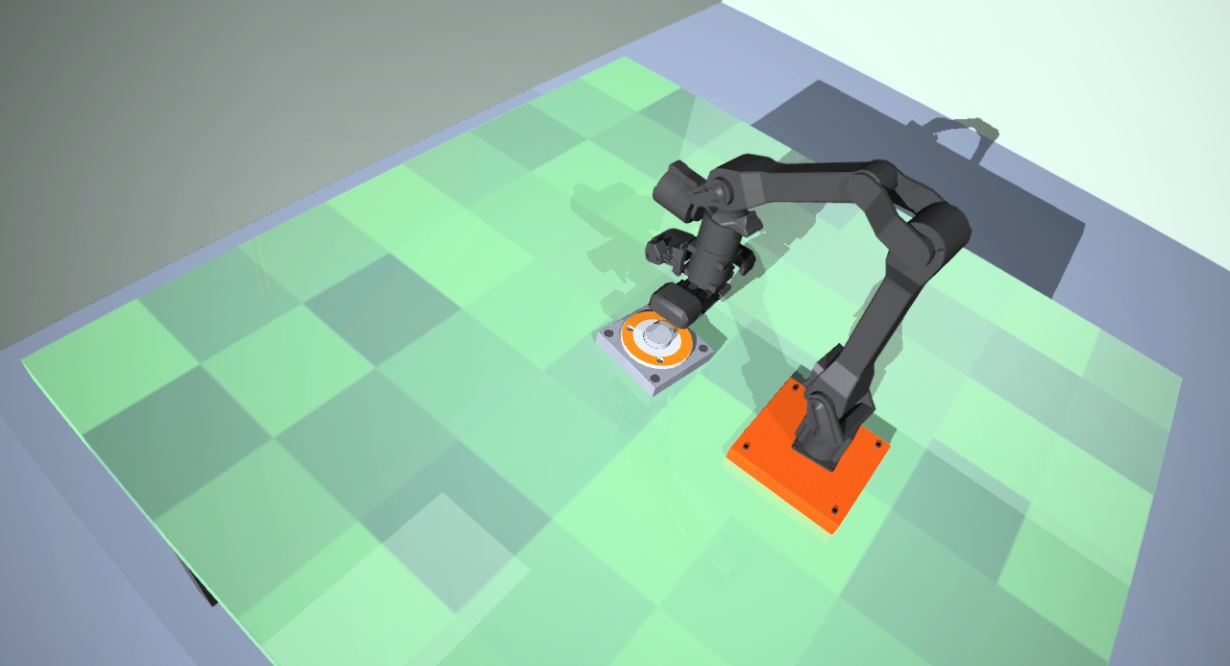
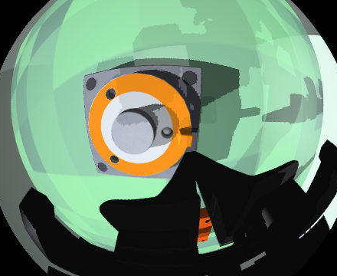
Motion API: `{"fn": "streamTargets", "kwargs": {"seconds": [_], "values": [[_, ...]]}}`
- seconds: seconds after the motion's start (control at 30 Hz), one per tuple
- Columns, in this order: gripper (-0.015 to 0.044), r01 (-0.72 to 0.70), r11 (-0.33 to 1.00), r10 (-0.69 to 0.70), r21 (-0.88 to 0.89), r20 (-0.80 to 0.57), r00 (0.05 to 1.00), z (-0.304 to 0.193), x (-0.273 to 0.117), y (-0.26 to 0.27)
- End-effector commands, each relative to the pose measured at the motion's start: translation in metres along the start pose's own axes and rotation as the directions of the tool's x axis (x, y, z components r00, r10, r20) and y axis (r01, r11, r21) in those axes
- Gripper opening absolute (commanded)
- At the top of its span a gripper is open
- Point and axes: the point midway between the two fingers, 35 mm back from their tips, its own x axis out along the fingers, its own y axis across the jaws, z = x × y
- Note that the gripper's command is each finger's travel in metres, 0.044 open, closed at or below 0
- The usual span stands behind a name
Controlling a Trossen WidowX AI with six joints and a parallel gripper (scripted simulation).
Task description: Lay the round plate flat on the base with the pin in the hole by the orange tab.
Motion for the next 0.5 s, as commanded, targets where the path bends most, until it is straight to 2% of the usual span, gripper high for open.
{"fn": "streamTargets", "kwargs": {"seconds": [0.0,0.17,0.47], "values": [[0.0000,0.003,1.000,-0.003,-0.003,0.011,1.000,0.002,-0.019,0.000],[0.0000,0.003,1.000,-0.003,-0.003,0.011,1.000,0.000,-0.038,0.000],[0.0000,0.002,1.000,-0.002,-0.001,0.013,1.000,0.001,-0.029,0.000]]}}
